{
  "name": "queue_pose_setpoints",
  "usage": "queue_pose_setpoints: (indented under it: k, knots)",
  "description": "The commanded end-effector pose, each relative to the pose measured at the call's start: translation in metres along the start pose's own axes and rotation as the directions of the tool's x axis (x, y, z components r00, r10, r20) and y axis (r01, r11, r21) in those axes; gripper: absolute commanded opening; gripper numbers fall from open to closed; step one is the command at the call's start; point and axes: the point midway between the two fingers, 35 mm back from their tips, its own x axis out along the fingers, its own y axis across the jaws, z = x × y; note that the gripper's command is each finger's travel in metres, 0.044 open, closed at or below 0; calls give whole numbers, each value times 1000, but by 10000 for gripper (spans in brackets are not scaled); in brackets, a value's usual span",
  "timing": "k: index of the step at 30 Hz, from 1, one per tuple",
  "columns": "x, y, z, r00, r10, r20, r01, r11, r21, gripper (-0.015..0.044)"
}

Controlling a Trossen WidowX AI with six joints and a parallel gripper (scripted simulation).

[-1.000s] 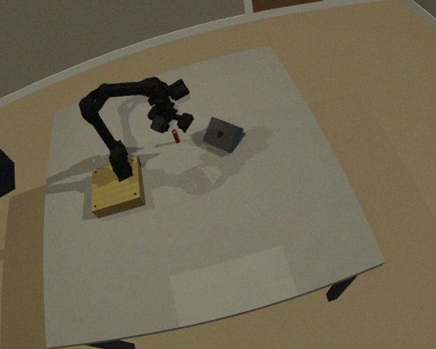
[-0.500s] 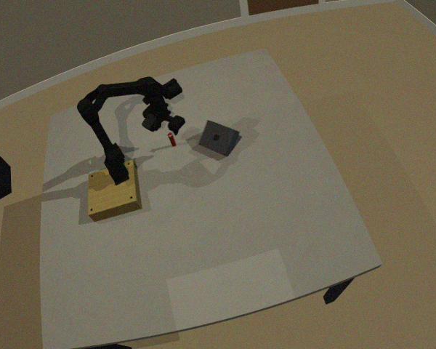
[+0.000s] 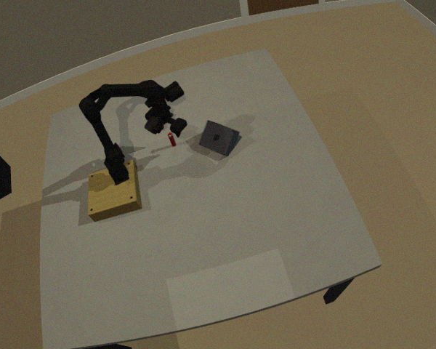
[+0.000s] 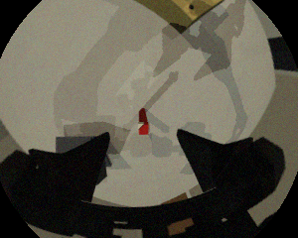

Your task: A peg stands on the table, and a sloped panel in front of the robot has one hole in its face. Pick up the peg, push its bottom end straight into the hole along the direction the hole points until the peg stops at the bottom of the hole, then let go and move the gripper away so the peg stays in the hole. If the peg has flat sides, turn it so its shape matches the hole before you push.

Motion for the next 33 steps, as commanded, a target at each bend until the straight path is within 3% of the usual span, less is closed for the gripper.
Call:
queue_pose_setpoints:
  k: [1, 28, 33]
  knots:
    - [9, 0, 3, 1000, 0, 15, 0, 1000, 5, 440]
    - [44, -1, 5, 1000, -1, 15, 1, 1000, 5, 440]
    - [41, -1, 3, 1000, -2, 5, 2, 1000, 0, 309]
